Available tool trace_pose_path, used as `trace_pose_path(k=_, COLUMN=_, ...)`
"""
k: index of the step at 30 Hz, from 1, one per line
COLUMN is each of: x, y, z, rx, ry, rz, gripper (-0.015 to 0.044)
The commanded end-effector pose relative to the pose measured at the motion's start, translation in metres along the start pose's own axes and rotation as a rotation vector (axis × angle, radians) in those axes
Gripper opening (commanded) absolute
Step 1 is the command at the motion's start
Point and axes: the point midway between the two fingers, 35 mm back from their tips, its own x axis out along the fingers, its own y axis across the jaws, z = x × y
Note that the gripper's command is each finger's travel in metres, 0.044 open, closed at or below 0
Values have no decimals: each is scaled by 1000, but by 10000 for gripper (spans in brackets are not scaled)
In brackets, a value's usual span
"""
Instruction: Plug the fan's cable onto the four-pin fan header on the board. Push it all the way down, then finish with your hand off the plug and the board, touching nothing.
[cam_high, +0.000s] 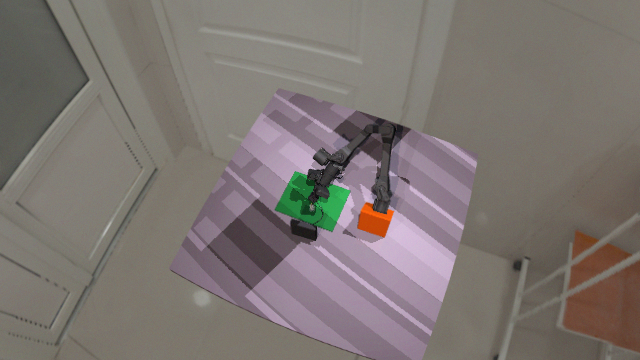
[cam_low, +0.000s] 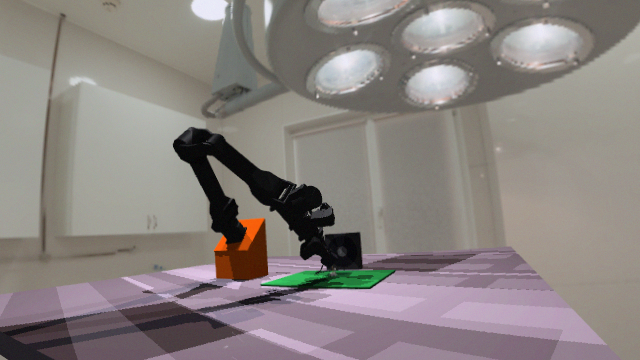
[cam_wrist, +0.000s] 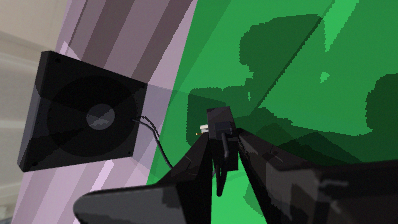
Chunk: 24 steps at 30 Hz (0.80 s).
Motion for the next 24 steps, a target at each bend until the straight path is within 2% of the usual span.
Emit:
trace_pose_path(k=1, x=-1, y=0, z=1, rx=-8, ry=-39, rz=6, gripper=0)
trace_pose_path(k=24, x=-6, y=-6, z=0, rx=-59, ry=-256, rz=6, gripper=0)
